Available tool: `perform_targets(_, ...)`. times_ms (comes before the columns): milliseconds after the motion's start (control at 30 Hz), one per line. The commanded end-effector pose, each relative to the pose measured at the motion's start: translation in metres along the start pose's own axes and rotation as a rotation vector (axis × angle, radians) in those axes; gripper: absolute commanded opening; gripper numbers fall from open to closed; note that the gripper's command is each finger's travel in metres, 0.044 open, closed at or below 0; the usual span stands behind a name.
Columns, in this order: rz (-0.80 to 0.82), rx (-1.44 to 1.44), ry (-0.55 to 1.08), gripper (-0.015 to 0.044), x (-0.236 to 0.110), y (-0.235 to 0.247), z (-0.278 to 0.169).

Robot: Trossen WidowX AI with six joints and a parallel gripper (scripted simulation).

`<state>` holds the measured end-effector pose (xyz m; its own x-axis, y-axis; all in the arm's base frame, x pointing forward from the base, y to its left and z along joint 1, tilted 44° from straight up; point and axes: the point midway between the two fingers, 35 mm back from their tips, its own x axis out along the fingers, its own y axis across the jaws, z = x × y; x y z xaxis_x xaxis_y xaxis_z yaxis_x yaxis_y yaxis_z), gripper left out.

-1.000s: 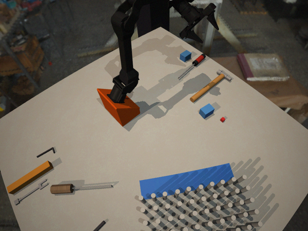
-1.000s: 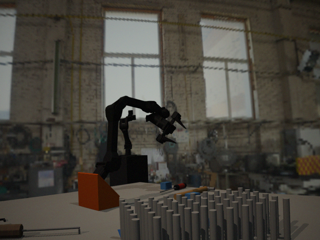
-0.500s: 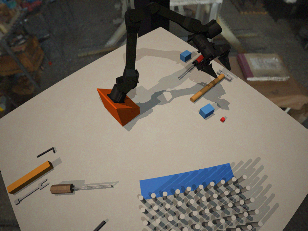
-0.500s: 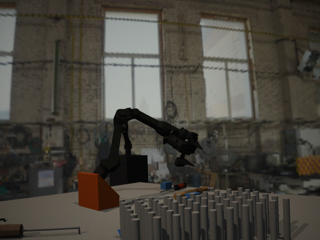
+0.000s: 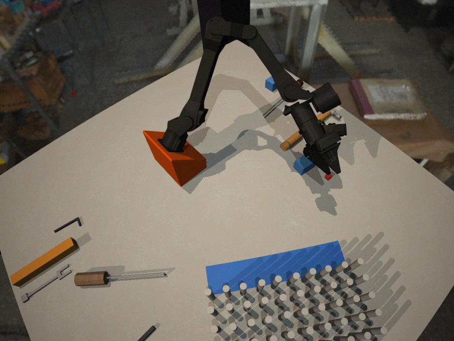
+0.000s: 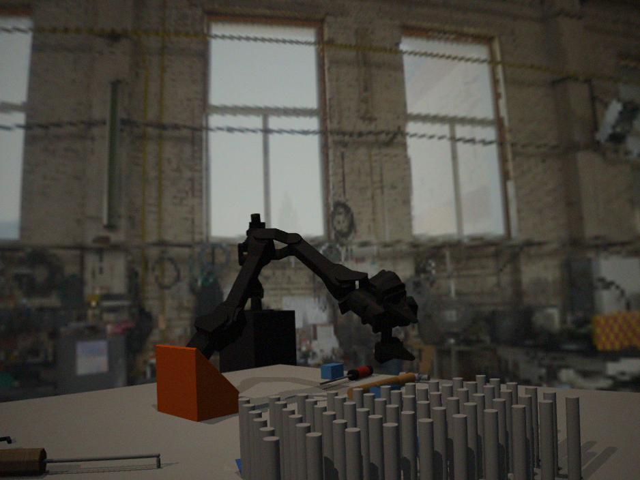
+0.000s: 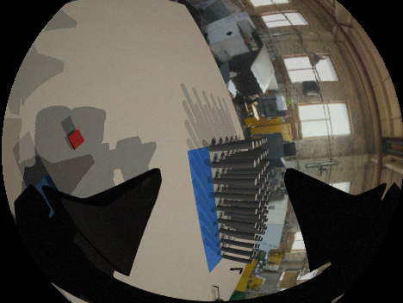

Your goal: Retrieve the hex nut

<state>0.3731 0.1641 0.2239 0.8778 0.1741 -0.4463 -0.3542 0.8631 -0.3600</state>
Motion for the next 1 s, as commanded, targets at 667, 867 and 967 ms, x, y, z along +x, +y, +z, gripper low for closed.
perform_targets(667,-0.183,0.839,0.078,0.044,0.053,-0.118,-0.261)
perform_targets(867,-0.183,0.839,0.078,0.044,0.053,-0.118,-0.261)
perform_targets(967,-0.183,0.839,0.078,0.044,0.053,-0.118,-0.261)
